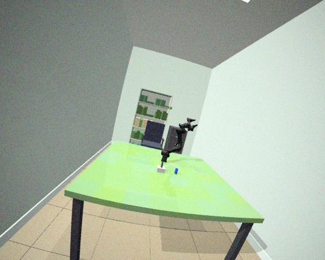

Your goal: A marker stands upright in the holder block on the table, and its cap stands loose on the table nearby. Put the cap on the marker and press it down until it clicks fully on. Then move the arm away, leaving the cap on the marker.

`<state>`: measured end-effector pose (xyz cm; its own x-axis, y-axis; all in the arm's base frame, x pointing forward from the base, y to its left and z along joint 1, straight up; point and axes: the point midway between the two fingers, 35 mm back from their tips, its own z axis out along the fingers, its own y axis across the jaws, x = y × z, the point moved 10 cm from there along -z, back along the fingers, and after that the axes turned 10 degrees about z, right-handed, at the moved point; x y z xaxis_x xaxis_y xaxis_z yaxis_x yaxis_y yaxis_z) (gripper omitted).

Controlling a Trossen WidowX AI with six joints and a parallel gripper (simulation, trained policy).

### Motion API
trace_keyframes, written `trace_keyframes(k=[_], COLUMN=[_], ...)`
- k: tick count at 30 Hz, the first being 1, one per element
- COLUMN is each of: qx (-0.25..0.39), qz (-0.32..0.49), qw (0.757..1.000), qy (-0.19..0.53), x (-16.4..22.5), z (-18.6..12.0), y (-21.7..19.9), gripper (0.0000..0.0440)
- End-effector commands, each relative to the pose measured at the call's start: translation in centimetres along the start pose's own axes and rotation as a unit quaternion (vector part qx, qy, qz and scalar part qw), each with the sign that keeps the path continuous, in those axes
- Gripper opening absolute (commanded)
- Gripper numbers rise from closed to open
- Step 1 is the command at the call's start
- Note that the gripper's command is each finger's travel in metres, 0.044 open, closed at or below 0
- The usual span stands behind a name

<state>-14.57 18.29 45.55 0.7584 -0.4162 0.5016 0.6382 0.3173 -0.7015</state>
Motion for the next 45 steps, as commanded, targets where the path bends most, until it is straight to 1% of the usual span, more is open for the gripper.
trace_keyframes(k=[1, 7, 8, 9, 27, 45], qx=[-0.001, -0.003, -0.004, -0.005, -0.052, -0.105], qz=[0.003, 0.022, 0.025, 0.028, 0.078, 0.135], qw=[1.000, 0.999, 0.999, 0.998, 0.984, 0.962], qy=[0.006, 0.039, 0.045, 0.051, 0.150, 0.215], x=[0.2, 1.6, 1.8, 2.1, 5.9, 9.3], z=[0.0, -0.2, -0.2, -0.2, -0.9, -2.1], y=[-0.1, -0.5, -0.6, -0.6, -0.9, -0.6], gripper=[0.0375, 0.0229, 0.0213, 0.0209, 0.0268, 0.0315])
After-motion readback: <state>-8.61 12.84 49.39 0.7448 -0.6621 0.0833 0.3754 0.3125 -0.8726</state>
